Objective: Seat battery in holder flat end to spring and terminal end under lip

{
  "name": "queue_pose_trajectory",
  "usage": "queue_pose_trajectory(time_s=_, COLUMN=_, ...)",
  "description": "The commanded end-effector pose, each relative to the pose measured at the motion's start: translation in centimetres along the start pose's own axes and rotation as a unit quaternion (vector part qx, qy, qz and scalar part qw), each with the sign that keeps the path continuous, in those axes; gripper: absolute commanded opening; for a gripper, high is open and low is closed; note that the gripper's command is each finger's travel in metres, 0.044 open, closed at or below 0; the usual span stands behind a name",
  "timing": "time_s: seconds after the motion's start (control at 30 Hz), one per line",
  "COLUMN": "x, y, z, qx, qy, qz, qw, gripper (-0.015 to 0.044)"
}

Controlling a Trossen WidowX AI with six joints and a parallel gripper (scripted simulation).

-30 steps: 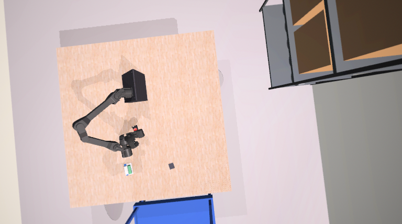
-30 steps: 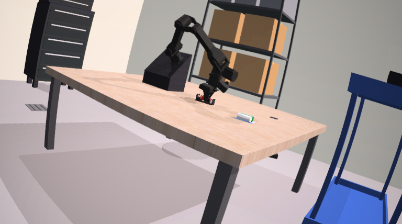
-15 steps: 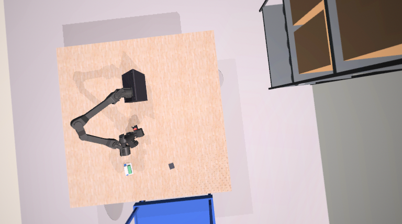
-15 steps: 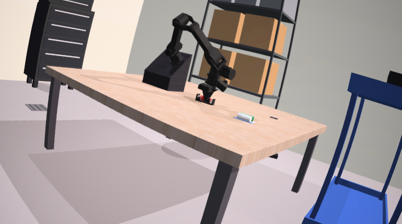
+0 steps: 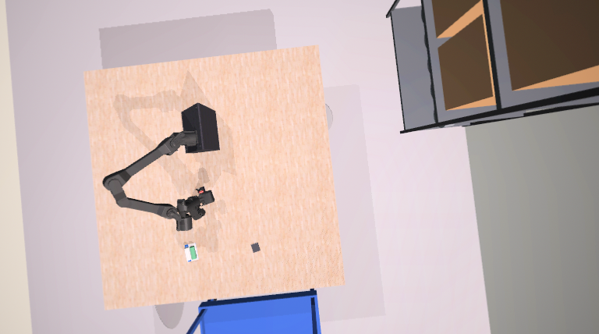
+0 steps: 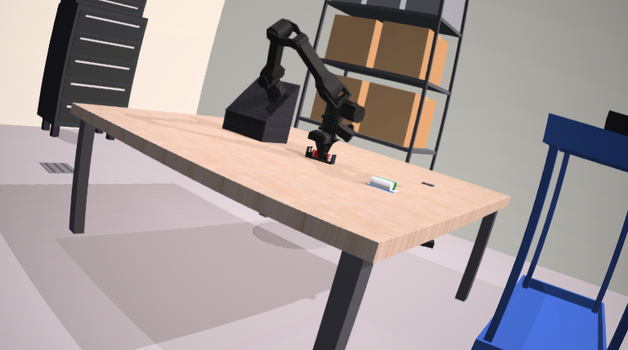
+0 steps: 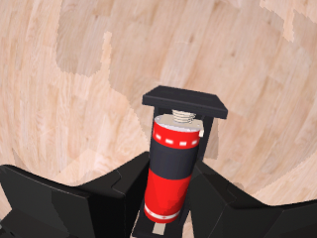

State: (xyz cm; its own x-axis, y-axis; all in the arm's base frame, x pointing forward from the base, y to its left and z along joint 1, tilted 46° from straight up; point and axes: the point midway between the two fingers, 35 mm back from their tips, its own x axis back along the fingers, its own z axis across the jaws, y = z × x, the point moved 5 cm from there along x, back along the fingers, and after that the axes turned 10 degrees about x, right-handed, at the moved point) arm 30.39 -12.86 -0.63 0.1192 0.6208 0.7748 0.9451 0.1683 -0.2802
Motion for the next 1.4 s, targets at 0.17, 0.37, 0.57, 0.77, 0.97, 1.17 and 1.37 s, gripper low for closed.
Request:
queue_pose_trajectory(time_s=0.17, x=-0.1, y=-0.6, z=0.0, qx=-0.002, qy=-0.001, qz=-0.005, qw=1.000, gripper=0.0084)
queue_pose_trajectory(time_s=0.37, x=-0.1, y=-1.0, z=0.0, qx=-0.001, qy=-0.001, qz=-0.009, qw=1.000, gripper=0.0084)
queue_pose_trajectory(time_s=0.57, x=-0.1, y=-1.4, z=0.1, qx=-0.001, qy=-0.002, qz=-0.013, qw=1.000, gripper=0.0084)
queue_pose_trajectory(time_s=0.77, x=-0.1, y=-1.5, z=0.1, qx=-0.001, qy=-0.003, qz=-0.015, qw=1.000, gripper=0.0084)
queue_pose_trajectory(time_s=0.97, x=-0.1, y=-1.5, z=0.1, qx=-0.001, qy=-0.003, qz=-0.015, qw=1.000, gripper=0.0136)
queue_pose_trajectory(time_s=1.17, x=0.2, y=-1.5, z=0.1, qx=-0.001, qy=-0.003, qz=-0.016, qw=1.000, gripper=0.0186)
queue_pose_trajectory(time_s=1.37, x=1.4, y=-1.4, z=0.3, qx=-0.001, qy=-0.003, qz=-0.017, qw=1.000, gripper=0.0186)
